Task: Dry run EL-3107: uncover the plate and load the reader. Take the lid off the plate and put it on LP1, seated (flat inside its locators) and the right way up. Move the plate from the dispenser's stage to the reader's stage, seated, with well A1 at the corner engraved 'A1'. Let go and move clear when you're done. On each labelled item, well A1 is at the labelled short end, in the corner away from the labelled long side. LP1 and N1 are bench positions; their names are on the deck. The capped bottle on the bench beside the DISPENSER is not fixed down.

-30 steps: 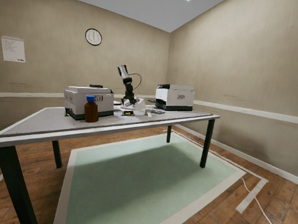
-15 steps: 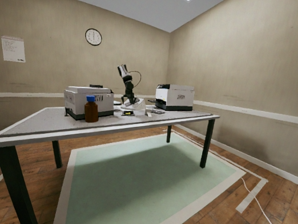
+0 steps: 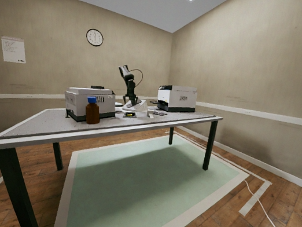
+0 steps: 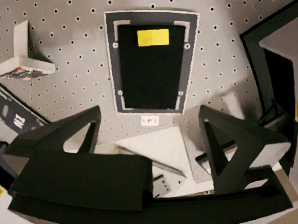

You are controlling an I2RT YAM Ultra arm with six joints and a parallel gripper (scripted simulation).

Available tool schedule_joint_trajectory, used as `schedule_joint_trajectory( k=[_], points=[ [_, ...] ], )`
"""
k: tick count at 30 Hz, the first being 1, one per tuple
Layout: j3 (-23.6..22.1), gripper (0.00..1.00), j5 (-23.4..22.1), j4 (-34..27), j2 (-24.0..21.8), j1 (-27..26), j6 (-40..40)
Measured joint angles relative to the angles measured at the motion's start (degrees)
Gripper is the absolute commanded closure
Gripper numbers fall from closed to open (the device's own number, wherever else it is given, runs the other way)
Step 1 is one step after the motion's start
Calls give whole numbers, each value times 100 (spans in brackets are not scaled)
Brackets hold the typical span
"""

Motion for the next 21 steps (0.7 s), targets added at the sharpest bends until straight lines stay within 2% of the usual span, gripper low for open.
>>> schedule_joint_trajectory(
  k=[21],
  points=[
    [46,0,17,-105,-15,17,48]
  ],
)
